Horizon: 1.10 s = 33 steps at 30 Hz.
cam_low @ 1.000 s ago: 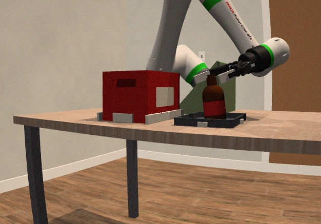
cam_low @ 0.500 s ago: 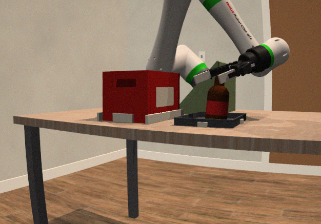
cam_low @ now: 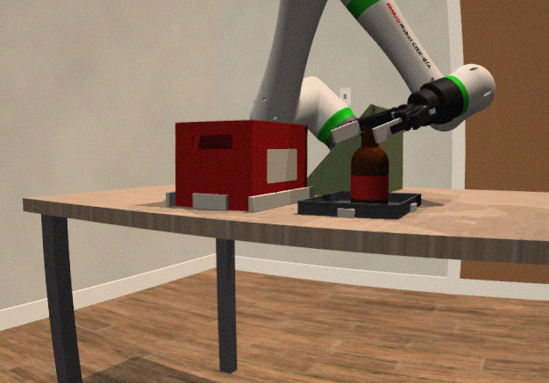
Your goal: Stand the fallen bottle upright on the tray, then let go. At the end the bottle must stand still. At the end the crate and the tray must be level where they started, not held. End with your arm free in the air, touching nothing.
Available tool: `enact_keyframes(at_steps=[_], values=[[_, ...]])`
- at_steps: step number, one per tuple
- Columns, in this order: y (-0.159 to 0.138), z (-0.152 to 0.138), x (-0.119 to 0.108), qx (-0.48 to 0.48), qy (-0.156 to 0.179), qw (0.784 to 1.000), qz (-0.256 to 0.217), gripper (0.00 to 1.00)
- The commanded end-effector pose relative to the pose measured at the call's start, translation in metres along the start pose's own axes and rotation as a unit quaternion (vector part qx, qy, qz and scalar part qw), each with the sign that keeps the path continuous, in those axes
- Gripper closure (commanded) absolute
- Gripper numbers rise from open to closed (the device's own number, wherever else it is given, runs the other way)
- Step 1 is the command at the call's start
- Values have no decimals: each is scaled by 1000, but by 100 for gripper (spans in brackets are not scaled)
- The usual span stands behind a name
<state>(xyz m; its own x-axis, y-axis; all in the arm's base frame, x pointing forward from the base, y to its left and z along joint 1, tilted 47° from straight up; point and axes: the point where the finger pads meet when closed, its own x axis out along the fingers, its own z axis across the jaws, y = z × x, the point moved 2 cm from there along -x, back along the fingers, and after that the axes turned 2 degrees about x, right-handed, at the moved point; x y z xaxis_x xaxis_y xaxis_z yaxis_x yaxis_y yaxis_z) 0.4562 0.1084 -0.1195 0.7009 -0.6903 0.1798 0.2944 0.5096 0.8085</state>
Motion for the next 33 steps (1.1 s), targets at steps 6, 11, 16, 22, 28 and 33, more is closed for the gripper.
enact_keyframes(at_steps=[6,11,16,22,28,33], values=[[0,0,0,0,0,1000,0,0],[0,0,0,0,0,1000,0,0],[1,0,0,0,0,1000,0,0],[3,0,-1,0,0,1000,0,0],[9,0,-3,0,0,1000,0,0],[13,-1,-5,0,0,1000,0,0]])
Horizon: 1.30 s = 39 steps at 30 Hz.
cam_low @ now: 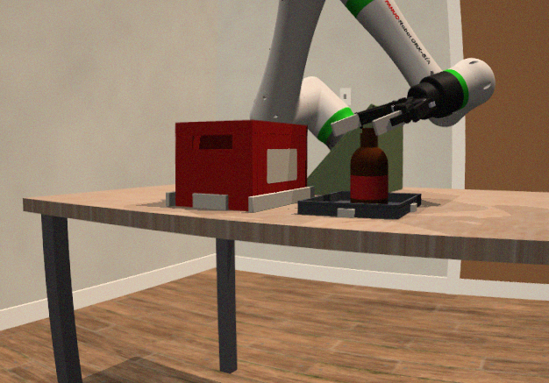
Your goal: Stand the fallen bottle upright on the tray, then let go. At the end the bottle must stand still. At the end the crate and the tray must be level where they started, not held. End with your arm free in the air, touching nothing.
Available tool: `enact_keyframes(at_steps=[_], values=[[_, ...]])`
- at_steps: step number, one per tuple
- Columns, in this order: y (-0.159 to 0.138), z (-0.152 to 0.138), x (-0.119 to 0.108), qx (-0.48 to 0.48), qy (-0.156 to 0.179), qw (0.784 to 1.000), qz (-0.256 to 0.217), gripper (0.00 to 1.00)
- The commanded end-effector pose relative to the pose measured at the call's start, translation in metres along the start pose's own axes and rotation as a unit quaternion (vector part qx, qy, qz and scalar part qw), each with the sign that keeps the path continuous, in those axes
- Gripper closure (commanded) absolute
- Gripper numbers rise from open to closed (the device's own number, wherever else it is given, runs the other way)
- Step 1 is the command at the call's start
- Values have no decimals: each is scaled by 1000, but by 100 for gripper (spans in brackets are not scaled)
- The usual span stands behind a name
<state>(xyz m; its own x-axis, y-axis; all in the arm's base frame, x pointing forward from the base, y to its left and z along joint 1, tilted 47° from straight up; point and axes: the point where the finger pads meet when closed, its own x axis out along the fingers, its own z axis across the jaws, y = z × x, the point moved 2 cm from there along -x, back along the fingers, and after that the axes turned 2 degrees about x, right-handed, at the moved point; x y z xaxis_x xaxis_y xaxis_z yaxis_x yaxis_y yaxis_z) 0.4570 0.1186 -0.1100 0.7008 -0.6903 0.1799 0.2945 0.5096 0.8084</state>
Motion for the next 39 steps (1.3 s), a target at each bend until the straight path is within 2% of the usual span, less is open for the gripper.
enact_keyframes(at_steps=[1,39], values=[[2,0,-1,0,0,1000,0,0],[71,-2,-26,0,0,1000,0,0]])
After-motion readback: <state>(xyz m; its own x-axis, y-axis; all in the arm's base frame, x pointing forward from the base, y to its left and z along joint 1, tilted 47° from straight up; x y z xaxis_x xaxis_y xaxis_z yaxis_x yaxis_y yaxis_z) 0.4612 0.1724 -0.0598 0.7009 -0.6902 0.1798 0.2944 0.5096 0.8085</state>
